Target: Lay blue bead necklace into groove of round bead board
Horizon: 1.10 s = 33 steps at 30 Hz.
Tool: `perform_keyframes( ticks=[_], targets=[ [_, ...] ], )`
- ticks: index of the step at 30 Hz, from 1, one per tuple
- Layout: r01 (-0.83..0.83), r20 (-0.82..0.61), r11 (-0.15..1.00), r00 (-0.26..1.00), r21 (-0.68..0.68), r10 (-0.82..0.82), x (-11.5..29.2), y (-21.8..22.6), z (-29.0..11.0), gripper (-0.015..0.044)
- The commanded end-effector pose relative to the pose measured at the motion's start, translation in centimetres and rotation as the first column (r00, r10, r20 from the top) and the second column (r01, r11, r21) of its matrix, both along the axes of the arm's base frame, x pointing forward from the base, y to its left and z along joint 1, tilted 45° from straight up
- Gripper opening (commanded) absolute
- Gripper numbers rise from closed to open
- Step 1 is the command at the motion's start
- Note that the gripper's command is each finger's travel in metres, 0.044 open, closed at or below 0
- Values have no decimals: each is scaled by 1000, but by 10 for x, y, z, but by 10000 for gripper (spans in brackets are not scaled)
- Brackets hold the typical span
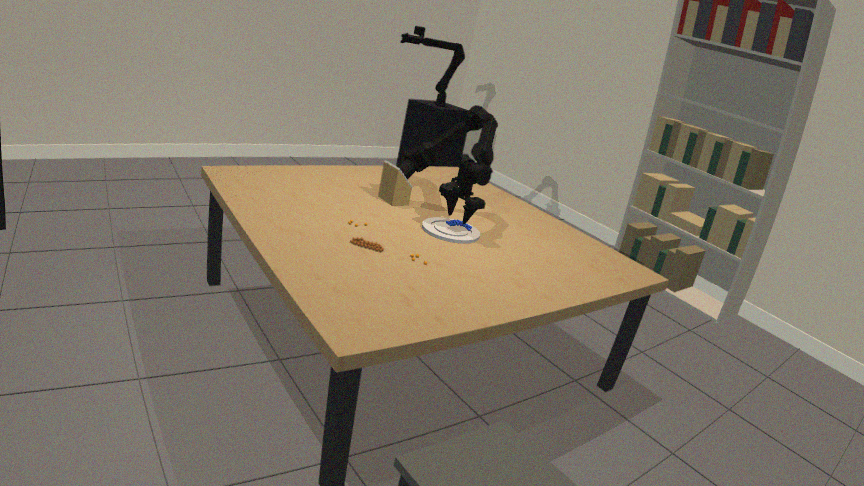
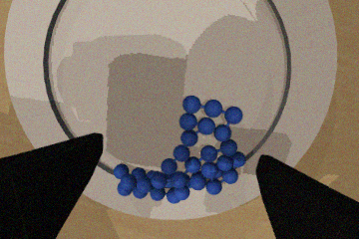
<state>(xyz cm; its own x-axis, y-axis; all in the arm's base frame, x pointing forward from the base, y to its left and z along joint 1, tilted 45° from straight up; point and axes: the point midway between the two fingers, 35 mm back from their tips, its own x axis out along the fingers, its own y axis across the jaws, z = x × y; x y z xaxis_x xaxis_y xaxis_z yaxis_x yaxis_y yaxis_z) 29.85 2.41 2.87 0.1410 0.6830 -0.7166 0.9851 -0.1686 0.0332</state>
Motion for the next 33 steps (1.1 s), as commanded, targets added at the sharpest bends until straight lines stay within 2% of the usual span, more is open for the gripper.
perform_keyframes(
  ticks=[1, 15, 28, 33],
  targets=[
    [1, -9, 1000, 1000, 5, -1, -1, 6, -6, 380],
    [1, -15, 1000, 1000, 8, -1, -1, 17, -16, 380],
    [-1, -10, 1000, 1000, 4, 1, 0, 15, -15, 39],
    [-1, -10, 1000, 1000, 4, 1, 0, 15, -15, 5]
  ],
)
